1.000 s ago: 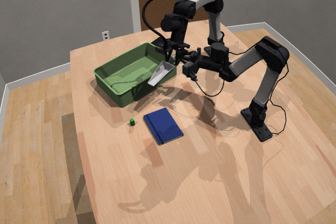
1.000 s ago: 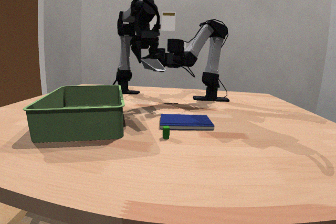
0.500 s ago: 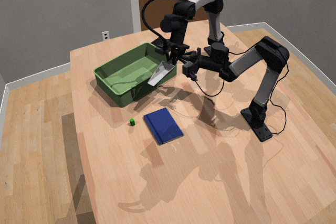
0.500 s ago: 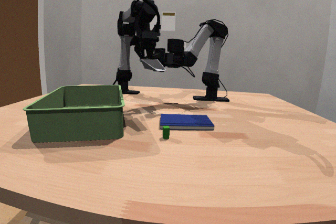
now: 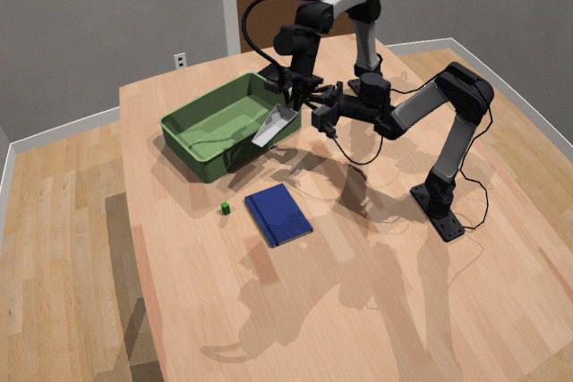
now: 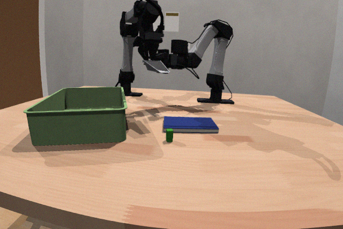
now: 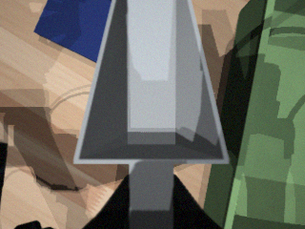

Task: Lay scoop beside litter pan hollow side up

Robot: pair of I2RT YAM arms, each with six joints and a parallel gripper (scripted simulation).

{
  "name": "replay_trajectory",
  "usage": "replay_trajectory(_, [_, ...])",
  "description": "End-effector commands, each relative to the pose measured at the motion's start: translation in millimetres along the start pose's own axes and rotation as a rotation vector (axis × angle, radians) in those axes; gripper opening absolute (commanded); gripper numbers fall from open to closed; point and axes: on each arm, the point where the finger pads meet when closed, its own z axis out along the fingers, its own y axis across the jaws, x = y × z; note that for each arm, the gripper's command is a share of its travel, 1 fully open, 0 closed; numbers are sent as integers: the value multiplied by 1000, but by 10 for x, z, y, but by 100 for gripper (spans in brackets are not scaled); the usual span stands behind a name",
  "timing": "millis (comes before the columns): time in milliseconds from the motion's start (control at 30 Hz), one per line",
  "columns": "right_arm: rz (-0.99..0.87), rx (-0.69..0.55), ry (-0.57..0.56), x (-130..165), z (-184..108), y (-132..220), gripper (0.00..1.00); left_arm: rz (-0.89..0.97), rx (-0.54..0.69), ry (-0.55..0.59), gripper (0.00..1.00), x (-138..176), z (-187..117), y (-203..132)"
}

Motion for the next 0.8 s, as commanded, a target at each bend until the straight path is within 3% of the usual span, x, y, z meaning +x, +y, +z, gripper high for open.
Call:
replay_trajectory(0, [1, 2, -18, -39, -38, -16, 14, 10, 21, -17, 22, -32, -73, -69])
replay_trajectory(367, [1, 2, -18, -39, -38, -16, 14, 27, -3, -5, 22, -5, -622, 9])
replay_trajectory(600, [1, 2, -18, -39, -38, -16, 14, 167, -73, 65, 22, 171, -599, 49])
replay_trajectory(767, [1, 2, -18, -39, -38, -16, 14, 462, -107, 231, 22, 501, -614, -31])
